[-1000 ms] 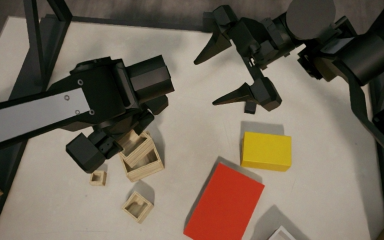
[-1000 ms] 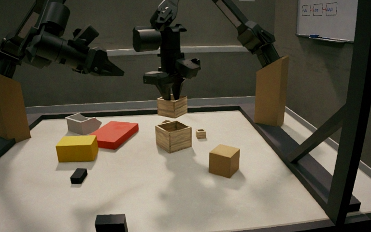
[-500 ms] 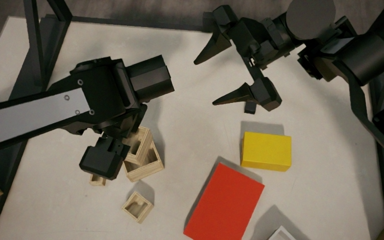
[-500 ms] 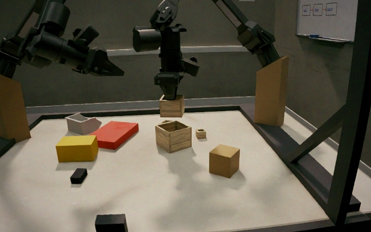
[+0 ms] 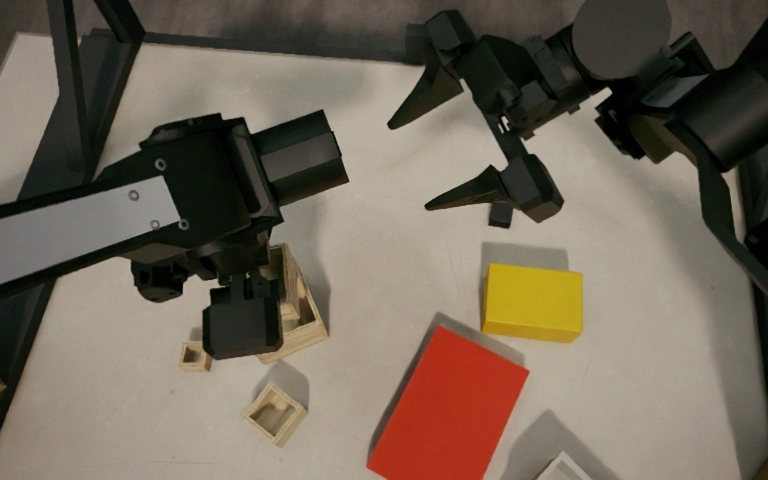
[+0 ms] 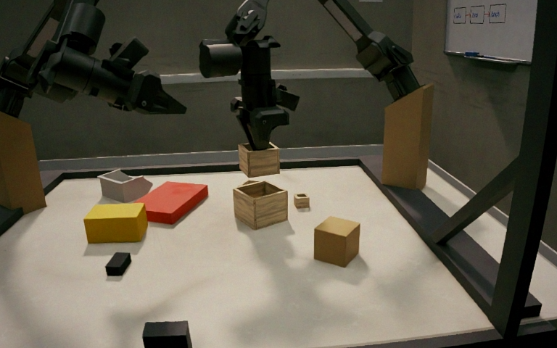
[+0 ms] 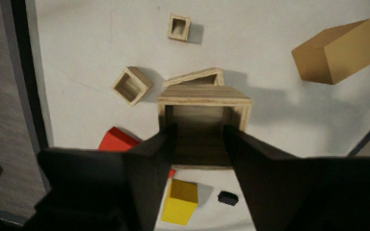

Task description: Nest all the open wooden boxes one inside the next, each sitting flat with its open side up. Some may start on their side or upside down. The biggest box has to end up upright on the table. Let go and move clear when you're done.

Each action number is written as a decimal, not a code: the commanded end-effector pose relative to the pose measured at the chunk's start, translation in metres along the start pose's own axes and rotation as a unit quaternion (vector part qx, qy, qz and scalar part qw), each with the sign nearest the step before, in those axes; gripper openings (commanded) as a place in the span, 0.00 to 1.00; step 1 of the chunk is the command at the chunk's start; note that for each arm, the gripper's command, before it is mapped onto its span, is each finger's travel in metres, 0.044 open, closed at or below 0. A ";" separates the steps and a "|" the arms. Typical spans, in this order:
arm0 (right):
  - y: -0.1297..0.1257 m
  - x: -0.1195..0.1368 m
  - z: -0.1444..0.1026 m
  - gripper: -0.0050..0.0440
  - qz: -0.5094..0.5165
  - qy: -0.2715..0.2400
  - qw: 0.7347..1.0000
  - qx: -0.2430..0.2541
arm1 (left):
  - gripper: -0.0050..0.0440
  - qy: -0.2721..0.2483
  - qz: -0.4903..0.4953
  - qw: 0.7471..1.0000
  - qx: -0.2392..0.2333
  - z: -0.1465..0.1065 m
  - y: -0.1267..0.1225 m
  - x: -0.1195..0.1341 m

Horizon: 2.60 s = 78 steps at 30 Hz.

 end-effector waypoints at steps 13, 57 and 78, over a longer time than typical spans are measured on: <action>0.000 0.005 -0.003 0.65 -0.114 0.010 0.993 0.002 | 0.92 -0.002 -0.009 1.000 0.000 0.001 -0.002 -0.006; 0.000 0.008 0.035 0.65 -0.092 0.000 0.996 -0.011 | 0.92 -0.002 -0.009 1.000 0.000 0.001 -0.002 -0.006; 0.000 0.012 0.054 0.65 -0.081 -0.004 0.997 -0.017 | 0.92 -0.002 -0.009 1.000 0.000 0.001 -0.002 -0.006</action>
Point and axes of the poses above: on each arm, the point midway between the two fingers, 35 mm back from their tips, its own z axis out along the fingers, its own y axis across the jaws, x = y × z, the point moved 1 cm from there along -z, back along the fingers, and after that the axes turned 1 degree about z, right-handed, at the moved point
